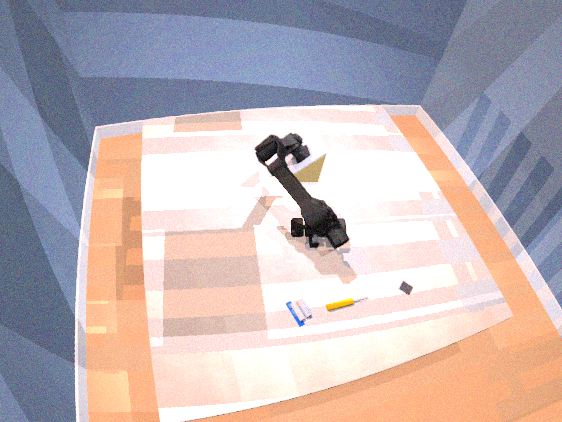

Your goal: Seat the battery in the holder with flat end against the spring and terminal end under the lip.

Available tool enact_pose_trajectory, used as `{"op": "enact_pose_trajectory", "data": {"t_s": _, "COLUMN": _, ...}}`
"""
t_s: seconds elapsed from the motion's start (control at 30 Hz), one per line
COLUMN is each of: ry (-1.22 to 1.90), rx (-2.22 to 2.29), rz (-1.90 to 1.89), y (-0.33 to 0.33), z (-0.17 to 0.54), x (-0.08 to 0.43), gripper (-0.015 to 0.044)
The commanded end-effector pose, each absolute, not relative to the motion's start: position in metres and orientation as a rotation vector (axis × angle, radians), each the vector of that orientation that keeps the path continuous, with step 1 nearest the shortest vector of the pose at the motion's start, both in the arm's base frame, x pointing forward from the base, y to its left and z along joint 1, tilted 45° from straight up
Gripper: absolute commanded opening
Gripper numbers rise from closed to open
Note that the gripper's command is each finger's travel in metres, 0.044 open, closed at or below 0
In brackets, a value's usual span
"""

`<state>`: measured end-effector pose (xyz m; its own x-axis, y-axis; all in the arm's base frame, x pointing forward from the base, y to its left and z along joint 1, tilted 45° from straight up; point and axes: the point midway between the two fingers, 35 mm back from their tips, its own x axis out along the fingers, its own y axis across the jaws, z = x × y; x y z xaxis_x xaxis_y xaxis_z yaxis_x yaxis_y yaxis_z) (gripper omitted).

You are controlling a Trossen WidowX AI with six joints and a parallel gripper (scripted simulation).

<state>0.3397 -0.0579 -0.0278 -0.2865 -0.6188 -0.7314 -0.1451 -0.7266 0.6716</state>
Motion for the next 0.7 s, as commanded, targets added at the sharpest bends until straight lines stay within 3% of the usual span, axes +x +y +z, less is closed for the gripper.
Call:
{"op": "enact_pose_trajectory", "data": {"t_s": 0.0, "ry": -0.942, "rx": 1.676, "rz": -2.048, "y": -0.0589, "z": -0.0288, "x": 0.3440, "gripper": 0.0059}}
{"op": "enact_pose_trajectory", "data": {"t_s": 0.67, "ry": -0.911, "rx": 1.744, "rz": -1.969, "y": -0.0606, "z": -0.0292, "x": 0.3399, "gripper": 0.0059}}
